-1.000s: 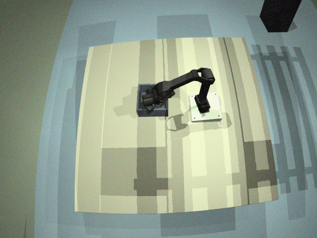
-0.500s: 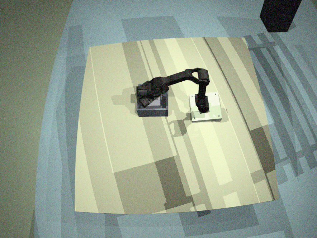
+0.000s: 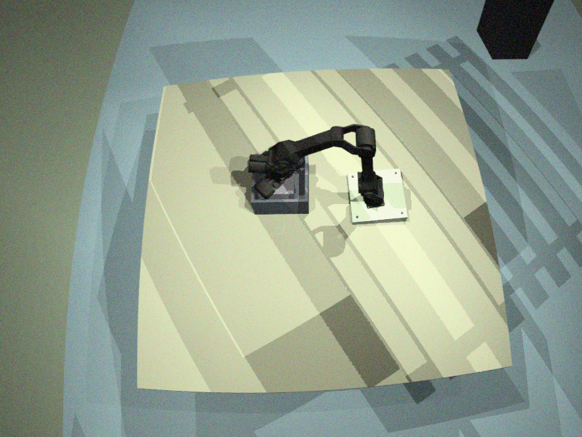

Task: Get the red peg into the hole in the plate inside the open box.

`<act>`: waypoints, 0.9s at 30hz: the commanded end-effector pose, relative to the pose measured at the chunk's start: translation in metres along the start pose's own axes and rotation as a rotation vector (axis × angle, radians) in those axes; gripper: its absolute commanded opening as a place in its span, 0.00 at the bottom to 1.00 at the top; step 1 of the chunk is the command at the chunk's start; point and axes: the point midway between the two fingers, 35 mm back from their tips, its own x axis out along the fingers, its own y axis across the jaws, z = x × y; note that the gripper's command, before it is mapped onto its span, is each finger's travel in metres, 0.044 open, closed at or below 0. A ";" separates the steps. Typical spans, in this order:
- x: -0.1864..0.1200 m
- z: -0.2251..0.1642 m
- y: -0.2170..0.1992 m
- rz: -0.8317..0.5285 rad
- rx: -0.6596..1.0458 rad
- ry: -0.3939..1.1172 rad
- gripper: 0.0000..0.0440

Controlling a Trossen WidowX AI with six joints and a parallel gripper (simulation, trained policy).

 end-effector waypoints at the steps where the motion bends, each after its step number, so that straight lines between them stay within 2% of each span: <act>1: 0.013 -0.006 -0.001 -0.005 -0.036 0.043 0.17; 5: 0.018 -0.006 0.000 0.003 -0.037 0.070 0.40; 15: 0.007 0.016 0.014 0.054 -0.106 0.075 0.44; 17: 0.007 0.019 0.014 0.043 -0.106 0.086 0.53; 23: -0.006 0.032 0.025 0.062 -0.113 0.102 0.63; 27: -0.013 0.037 0.033 0.069 -0.111 0.126 0.74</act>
